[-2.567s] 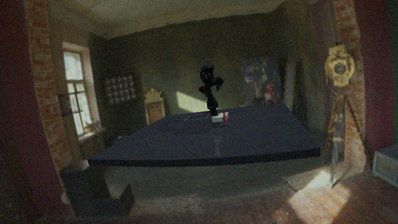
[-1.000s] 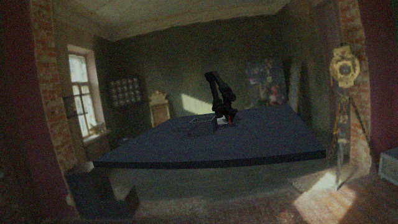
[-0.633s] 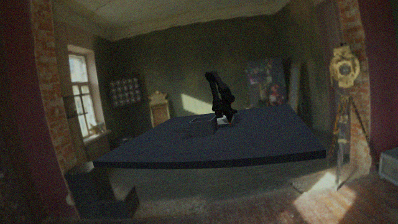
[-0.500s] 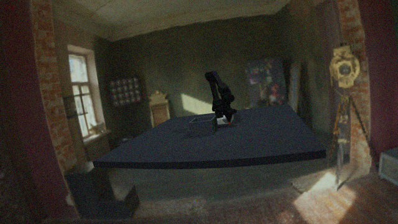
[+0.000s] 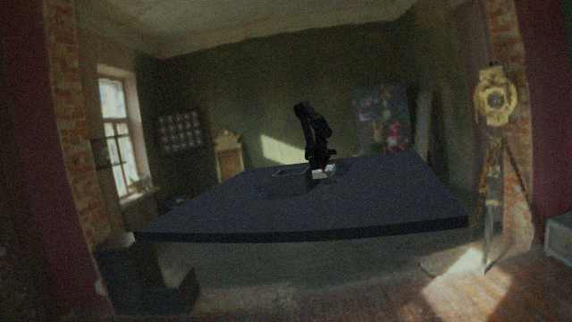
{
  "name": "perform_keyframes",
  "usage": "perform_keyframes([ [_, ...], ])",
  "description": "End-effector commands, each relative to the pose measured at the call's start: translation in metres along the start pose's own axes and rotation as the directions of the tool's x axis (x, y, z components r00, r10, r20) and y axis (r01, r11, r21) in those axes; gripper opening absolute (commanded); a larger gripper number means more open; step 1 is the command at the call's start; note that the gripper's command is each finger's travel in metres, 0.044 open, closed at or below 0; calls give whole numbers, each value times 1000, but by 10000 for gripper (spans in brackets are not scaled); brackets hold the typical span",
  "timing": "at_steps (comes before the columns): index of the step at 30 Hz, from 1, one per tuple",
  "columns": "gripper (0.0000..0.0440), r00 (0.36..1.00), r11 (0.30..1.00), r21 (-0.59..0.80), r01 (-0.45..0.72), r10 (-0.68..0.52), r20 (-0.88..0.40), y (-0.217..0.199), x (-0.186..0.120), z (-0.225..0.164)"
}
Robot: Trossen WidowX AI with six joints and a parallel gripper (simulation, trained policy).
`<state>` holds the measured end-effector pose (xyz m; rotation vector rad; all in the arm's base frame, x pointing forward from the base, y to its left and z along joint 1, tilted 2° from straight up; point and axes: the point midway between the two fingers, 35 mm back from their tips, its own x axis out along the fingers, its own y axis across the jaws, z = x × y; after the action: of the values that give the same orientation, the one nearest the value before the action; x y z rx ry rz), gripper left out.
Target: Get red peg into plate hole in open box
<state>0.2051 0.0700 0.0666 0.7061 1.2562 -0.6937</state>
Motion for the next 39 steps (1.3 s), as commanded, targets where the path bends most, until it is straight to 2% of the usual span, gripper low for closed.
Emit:
perform_keyframes([
  [1, 0, 999, 999, -16, -28, 29, 39, 5, -14, 13],
  [17, 0, 988, 998, -25, -58, 61, 145, 17, -54, 74],
  [39, 1, 982, 994, 91, -60, 43, 183, 10, -38, 152],
])
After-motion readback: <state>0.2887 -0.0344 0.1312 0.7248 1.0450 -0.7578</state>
